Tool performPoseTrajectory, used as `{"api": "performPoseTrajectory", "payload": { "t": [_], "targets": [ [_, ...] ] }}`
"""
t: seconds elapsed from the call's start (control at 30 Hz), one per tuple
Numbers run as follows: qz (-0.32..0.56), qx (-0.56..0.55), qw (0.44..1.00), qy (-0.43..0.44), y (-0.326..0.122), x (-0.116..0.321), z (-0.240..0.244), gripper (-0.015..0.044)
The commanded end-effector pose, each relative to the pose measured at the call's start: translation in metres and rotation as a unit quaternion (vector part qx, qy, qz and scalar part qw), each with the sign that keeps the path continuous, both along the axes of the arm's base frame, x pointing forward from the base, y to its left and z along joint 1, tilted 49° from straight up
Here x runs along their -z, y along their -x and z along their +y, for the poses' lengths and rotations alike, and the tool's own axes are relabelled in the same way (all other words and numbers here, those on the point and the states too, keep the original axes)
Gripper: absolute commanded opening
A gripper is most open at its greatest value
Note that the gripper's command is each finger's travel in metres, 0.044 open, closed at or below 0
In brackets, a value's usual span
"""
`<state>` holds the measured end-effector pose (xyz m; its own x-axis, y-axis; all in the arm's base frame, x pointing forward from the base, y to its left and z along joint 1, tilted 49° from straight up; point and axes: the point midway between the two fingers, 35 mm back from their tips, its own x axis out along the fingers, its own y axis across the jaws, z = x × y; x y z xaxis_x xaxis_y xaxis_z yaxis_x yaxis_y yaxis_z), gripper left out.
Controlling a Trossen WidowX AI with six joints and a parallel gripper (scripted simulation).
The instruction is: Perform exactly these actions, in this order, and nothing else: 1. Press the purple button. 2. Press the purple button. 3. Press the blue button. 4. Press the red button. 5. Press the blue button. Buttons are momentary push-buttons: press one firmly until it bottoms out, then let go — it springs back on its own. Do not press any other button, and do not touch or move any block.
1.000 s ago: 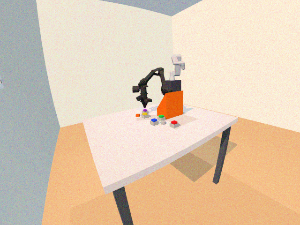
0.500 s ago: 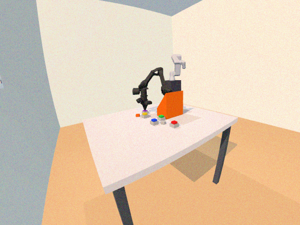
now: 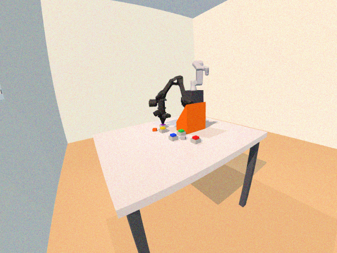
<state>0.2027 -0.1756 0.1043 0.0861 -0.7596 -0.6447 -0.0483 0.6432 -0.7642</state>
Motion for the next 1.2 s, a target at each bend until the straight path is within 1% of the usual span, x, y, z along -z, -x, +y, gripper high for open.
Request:
{"api": "performPoseTrajectory", "payload": {
  "t": [0.0, 0.13, 0.37, 0.5, 0.57, 0.83, 1.0, 1.17],
  "targets": [
    [0.0, 0.0, 1.0, 0.0, 0.0, -0.001, 0.002, 0.002],
    [0.002, -0.002, 1.0, -0.003, 0.003, -0.02, 0.025, 0.002],
    [0.003, -0.002, 1.0, -0.005, 0.003, -0.026, 0.033, 0.002],
    [0.003, -0.001, 1.0, -0.006, 0.006, -0.054, 0.068, 0.002],
    [0.003, -0.002, 1.0, -0.004, 0.008, -0.06, 0.073, 0.002],
    [0.005, -0.004, 1.0, -0.007, 0.005, -0.058, 0.076, 0.002],
    [0.024, -0.025, 0.999, -0.029, -0.024, -0.028, 0.104, 0.002],
    [0.029, -0.028, 0.998, -0.038, -0.044, -0.005, 0.129, 0.002]
  ]
}}
